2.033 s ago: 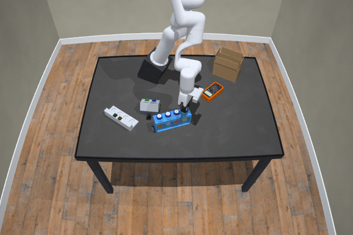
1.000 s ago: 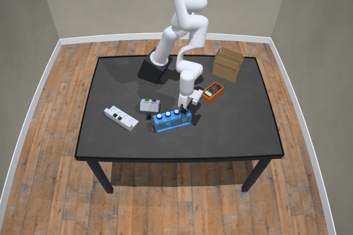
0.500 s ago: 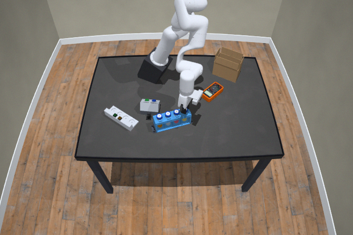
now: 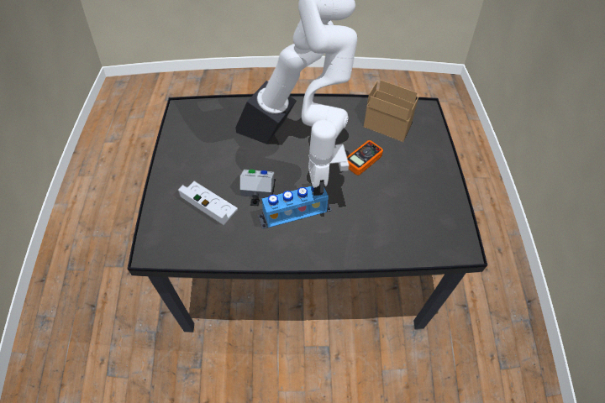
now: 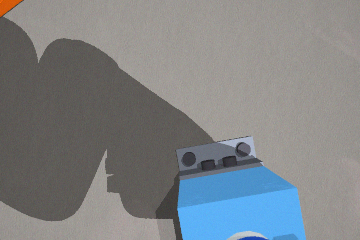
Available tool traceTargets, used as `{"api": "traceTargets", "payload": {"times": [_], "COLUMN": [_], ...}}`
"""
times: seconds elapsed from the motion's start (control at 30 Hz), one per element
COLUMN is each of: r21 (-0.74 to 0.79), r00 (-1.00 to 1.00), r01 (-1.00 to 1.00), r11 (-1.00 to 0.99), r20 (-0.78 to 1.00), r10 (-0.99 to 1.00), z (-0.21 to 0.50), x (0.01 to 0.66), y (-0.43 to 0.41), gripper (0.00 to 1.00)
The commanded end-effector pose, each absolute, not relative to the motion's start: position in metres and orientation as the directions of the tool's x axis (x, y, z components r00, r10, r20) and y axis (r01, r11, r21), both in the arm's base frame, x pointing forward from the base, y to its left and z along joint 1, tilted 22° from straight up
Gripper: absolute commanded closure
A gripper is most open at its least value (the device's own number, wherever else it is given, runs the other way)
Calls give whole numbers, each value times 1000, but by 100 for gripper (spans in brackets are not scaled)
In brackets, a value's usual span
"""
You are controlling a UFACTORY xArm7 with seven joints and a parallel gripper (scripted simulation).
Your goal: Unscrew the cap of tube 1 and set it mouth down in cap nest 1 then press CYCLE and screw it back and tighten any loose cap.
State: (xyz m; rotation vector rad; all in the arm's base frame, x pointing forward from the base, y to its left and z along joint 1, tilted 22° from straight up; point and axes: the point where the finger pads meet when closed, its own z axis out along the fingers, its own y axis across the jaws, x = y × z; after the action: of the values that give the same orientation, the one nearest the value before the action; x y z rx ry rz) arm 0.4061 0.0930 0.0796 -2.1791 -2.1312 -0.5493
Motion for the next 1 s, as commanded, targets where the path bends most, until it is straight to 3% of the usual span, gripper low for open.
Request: {"api": "traceTargets", "payload": {"times": [0.0,0.43,0.77,0.8,0.97], "r21": [262,376,381,381,381], "r00": [-142,-695,-801,-801,-801], "r01": [963,681,553,553,553], "r11": [67,629,741,741,741], "r20": [276,62,-3,-3,-3], "r10": [951,716,599,599,599], "z": [80,81,81,81,81], "x": [407,407,407,407,407], "y": [93,92,92,92,92], "gripper": [100,100,100,54,54]}}
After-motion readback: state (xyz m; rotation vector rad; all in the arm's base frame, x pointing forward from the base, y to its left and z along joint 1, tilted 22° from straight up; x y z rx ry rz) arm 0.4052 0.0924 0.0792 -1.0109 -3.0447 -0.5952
